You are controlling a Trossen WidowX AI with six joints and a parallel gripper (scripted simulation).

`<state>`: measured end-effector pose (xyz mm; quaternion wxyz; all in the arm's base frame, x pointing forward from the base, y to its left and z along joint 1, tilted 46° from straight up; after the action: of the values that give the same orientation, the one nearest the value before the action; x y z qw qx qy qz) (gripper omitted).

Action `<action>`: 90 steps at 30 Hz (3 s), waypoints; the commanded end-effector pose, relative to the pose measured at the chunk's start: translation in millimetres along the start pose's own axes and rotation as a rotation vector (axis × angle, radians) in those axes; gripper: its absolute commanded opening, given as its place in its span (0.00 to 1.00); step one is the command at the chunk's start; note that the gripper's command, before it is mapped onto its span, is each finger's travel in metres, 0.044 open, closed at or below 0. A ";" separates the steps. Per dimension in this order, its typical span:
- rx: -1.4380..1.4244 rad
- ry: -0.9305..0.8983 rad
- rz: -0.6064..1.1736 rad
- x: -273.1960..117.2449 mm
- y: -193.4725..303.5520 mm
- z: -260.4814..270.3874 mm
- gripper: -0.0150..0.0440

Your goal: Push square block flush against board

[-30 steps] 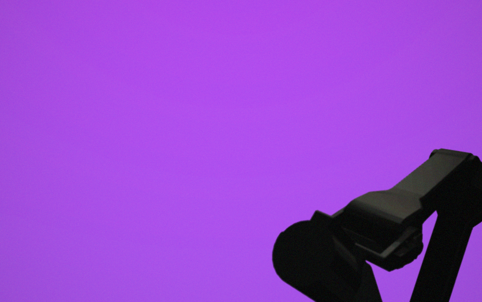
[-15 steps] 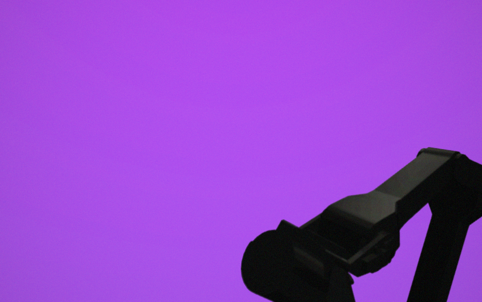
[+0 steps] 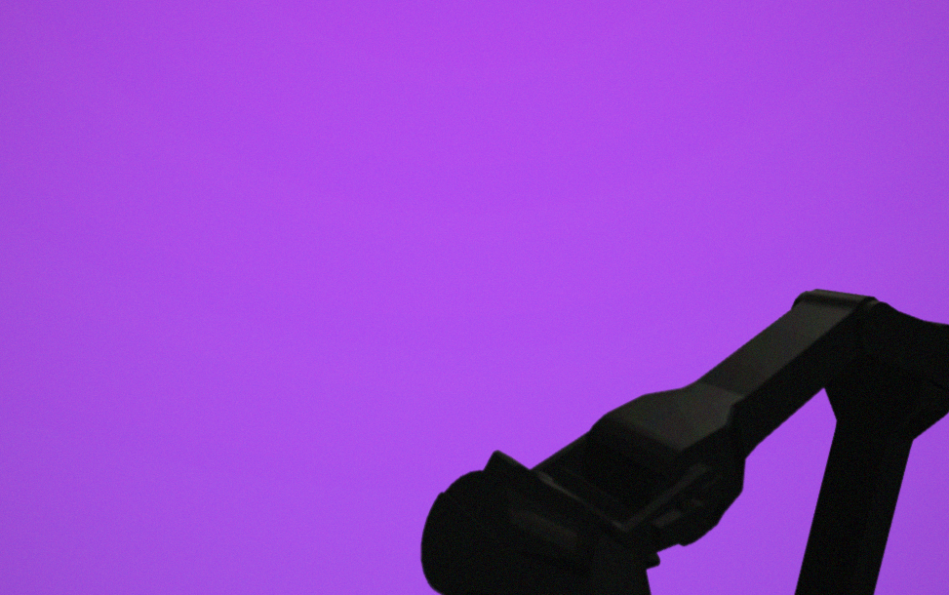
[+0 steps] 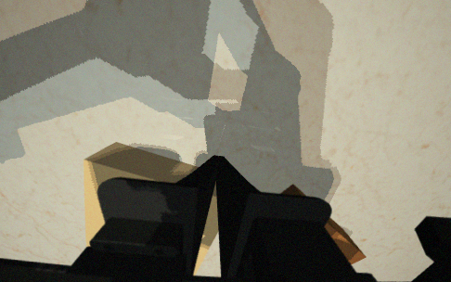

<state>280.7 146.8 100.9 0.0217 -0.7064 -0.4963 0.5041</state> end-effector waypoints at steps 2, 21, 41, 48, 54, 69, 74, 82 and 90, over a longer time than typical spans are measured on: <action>-0.002 -0.007 0.001 1.9 10.0 1.5 0.25; -0.001 -0.005 0.000 1.7 2.8 0.4 0.25; 0.000 0.000 -0.006 0.6 -29.6 -2.2 0.25; 0.000 0.000 -0.005 -52.2 -26.8 -4.0 0.25; 0.004 0.000 -0.005 -54.4 -26.7 -3.8 0.25; 0.477 -0.010 0.026 -54.5 10.2 7.0 0.25; 0.650 -0.011 0.035 -54.7 22.6 11.6 0.25; 0.927 -0.008 0.043 -55.0 41.3 19.2 0.25; 1.205 -0.003 0.049 -55.5 59.5 28.1 0.25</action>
<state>296.2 69.2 98.9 0.3780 -0.5971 -0.1445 0.6926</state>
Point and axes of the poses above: the point midway between the two fingers, 35 mm back from their tips, its own x axis out along the fingers, its own z axis across the jaws, y = z × x, the point moved 4 cm from there along -x, back along the fingers, and after that the axes turned 6 degrees about -x, right-handed, at the moved point
